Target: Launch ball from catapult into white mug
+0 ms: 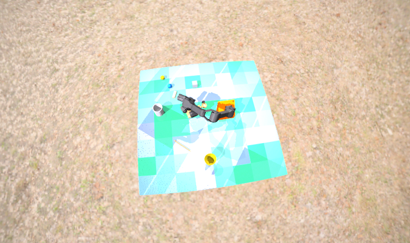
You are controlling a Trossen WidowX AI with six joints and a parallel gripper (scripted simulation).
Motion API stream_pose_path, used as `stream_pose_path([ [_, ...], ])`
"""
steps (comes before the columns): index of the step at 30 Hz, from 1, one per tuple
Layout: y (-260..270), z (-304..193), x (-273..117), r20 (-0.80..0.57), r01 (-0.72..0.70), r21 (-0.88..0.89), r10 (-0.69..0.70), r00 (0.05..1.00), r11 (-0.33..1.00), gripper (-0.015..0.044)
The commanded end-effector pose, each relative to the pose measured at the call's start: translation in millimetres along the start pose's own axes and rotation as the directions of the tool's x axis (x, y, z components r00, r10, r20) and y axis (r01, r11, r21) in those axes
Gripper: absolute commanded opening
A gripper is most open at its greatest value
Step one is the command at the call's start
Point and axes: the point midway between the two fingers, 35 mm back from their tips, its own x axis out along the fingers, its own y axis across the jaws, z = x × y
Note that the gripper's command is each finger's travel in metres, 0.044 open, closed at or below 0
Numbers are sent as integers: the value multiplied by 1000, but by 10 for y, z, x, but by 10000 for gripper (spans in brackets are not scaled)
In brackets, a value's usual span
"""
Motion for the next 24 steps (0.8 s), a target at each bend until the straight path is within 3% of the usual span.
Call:
stream_pose_path([
  [1, -44, 21, -39, 6, 10, 111, -11, 1000, 994, 0],
  [10, -191, 28, -34, 6, 7, 404, -11, 1000, 915, 0],
  [24, -246, 24, 87, 6, 8, 425, -11, 1000, 905, 0],
])
